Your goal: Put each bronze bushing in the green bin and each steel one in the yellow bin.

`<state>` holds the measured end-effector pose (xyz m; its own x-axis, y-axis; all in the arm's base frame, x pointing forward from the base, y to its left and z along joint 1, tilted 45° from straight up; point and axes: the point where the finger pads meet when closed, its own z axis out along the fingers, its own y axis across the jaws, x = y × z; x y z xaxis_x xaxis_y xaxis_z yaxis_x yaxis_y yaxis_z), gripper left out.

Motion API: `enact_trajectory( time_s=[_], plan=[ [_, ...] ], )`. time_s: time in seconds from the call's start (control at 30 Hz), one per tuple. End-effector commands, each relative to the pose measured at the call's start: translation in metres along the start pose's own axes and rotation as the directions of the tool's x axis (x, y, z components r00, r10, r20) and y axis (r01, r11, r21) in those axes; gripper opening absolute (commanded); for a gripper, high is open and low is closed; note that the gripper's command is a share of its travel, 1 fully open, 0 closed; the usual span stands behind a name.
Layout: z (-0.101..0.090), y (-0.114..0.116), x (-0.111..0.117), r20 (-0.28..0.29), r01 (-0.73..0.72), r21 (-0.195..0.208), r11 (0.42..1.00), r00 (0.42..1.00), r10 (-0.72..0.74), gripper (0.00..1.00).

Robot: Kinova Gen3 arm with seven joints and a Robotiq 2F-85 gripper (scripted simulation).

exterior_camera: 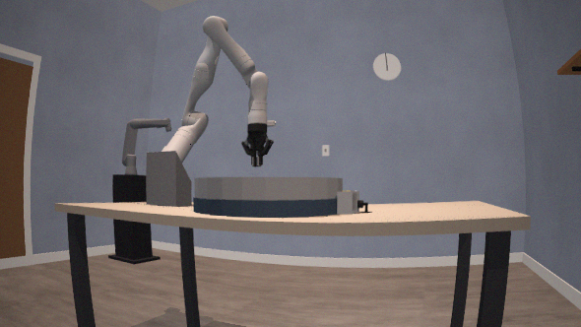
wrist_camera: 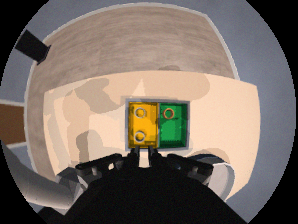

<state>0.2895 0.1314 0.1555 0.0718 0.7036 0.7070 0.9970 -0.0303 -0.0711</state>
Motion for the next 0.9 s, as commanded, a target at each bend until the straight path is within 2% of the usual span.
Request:
enact_trajectory(
  time_s=[0.0, 0.3, 0.47, 0.57, 0.6, 0.67, 0.8, 0.87],
  plan=[
    [0.0, 0.0, 0.0, 0.0, 0.0, -0.001, 1.0, 1.0, 0.0, 0.16],
    [0.0, 0.0, 0.0, 0.0, 0.0, -0.001, 1.0, 1.0, 0.0, 0.16],
    [0.003, 0.007, -0.052, 0.0, -0.006, -0.001, 1.0, 1.0, 0.006, 0.14],
    [0.003, 0.007, -0.052, 0.0, -0.006, -0.001, 1.0, 1.0, 0.006, 0.14],
    [0.004, 0.008, -0.063, -0.001, -0.008, -0.001, 1.0, 1.0, 0.008, 0.14],
    [0.004, 0.008, -0.063, -0.001, -0.008, -0.001, 1.0, 1.0, 0.008, 0.14],
    [0.006, 0.014, -0.104, -0.001, -0.013, -0.001, 1.0, 1.0, 0.013, 0.14],
    [0.006, 0.014, -0.104, -0.001, -0.013, -0.001, 1.0, 1.0, 0.013, 0.14]
  ],
)
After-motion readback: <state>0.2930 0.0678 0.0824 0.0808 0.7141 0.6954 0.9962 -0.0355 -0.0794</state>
